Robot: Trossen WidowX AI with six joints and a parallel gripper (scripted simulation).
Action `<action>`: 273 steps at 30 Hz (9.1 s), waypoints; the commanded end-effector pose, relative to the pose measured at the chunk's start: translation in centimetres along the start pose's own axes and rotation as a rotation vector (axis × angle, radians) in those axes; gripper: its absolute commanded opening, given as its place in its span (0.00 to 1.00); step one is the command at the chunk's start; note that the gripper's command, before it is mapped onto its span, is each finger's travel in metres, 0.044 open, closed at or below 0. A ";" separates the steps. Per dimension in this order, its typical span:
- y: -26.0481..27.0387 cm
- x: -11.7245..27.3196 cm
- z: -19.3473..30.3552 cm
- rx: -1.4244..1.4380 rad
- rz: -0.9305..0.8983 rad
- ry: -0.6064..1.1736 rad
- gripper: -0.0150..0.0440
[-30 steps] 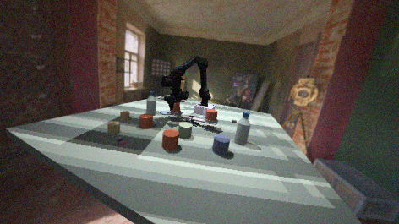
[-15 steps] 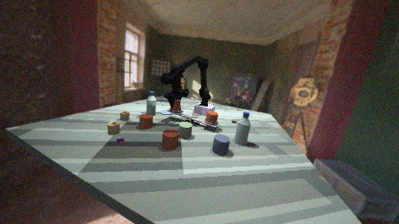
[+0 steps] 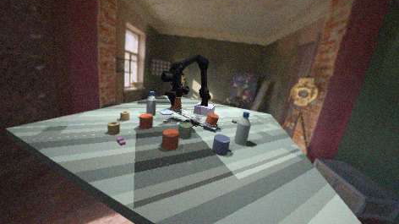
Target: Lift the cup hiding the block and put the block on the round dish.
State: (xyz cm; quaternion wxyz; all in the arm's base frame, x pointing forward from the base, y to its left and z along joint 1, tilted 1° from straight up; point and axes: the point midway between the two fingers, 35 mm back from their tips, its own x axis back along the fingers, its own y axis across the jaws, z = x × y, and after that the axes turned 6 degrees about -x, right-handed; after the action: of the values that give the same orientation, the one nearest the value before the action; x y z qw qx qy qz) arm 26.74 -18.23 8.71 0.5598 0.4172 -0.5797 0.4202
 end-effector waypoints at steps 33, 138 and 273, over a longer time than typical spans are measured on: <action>0.0 5.1 0.4 -0.001 0.023 0.027 0.25; 8.8 0.5 13.2 -0.002 0.013 0.037 0.25; 2.0 1.8 3.8 -1.904 0.071 -0.003 0.69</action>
State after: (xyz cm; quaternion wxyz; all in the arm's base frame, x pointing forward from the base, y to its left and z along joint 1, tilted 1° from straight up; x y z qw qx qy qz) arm 23.03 -21.82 10.11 0.6591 -0.2082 -0.6985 -0.1854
